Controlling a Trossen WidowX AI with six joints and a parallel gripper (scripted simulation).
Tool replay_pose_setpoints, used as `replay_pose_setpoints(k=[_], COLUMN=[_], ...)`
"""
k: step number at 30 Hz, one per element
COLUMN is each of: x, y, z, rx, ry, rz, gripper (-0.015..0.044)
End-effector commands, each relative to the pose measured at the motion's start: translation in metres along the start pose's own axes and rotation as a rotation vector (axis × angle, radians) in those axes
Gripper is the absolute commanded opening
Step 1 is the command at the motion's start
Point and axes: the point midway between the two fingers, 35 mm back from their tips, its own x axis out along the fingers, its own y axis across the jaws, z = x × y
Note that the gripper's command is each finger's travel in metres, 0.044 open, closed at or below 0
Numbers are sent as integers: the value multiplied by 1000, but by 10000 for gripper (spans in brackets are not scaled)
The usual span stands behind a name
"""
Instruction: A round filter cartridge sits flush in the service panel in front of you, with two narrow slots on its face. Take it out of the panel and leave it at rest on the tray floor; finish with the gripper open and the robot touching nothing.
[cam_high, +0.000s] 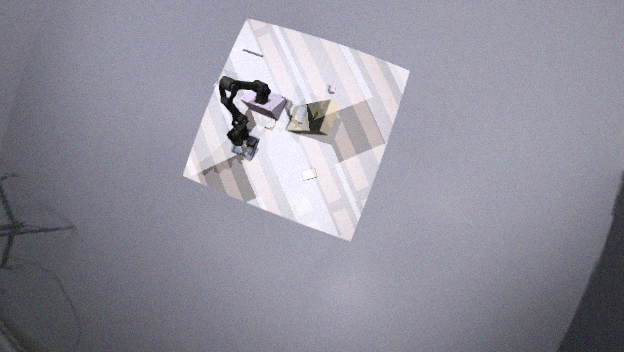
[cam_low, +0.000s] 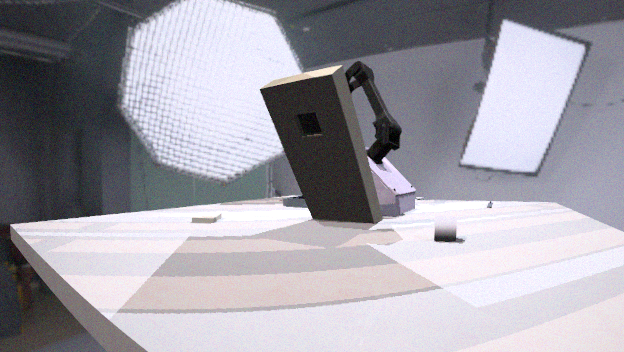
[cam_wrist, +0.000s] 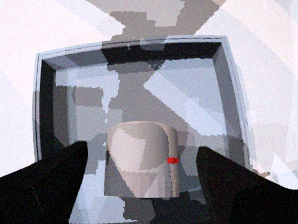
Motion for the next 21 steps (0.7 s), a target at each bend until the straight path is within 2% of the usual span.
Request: replay_pose_setpoints(k=[1, 3, 7, 13, 21], x=[0, 0, -6, -59, -49], y=[0, 0, 0, 0, 0], z=[1, 1, 6, 35, 30], rx=[1, 1, 0, 0, -4], ry=[-4, -4, -4, -2, 0], rz=[-1, -1, 0, 1, -2], gripper=[394, 440, 440, 440, 440])
